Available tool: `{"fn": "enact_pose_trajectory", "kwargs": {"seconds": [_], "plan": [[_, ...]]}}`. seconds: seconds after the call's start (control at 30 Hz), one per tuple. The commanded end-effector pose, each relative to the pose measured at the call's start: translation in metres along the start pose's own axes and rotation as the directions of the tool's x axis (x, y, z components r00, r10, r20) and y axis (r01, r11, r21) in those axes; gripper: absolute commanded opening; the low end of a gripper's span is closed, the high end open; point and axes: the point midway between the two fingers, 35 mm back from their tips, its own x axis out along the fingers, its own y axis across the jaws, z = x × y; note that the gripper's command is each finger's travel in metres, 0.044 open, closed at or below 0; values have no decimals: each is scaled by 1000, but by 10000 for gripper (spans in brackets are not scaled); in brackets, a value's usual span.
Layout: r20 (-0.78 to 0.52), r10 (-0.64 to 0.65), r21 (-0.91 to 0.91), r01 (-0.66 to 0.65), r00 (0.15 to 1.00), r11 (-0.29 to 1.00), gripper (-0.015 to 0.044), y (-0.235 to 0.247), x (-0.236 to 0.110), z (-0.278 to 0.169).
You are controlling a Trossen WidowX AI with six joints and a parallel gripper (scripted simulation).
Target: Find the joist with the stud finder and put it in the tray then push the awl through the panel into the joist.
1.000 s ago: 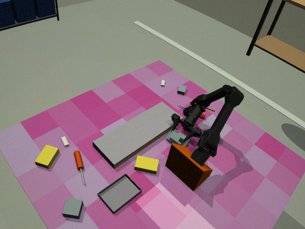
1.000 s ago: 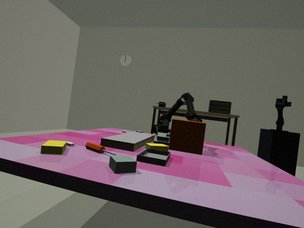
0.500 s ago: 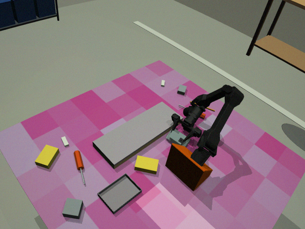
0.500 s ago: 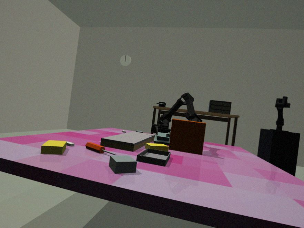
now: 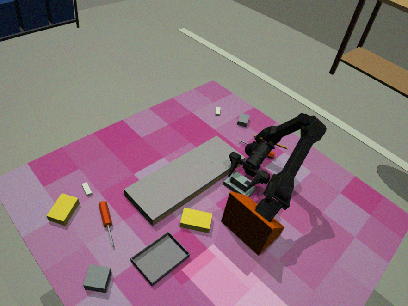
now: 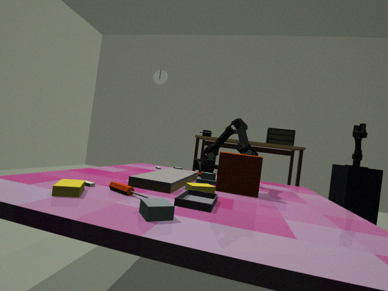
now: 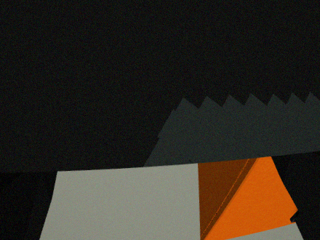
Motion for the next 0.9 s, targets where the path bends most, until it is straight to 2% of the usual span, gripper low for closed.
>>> {"fn": "enact_pose_trajectory", "kwargs": {"seconds": [0.0, 0.7, 0.87], "plan": [[0, 0, 0, 0, 1000, 1000, 440, 0, -1, 0], [2, 1, 0, -1, 1000, 1000, 440, 0, -27, 0], [-1, 3, 1, -3, 1000, 1000, 440, 3, -42, -36]]}}
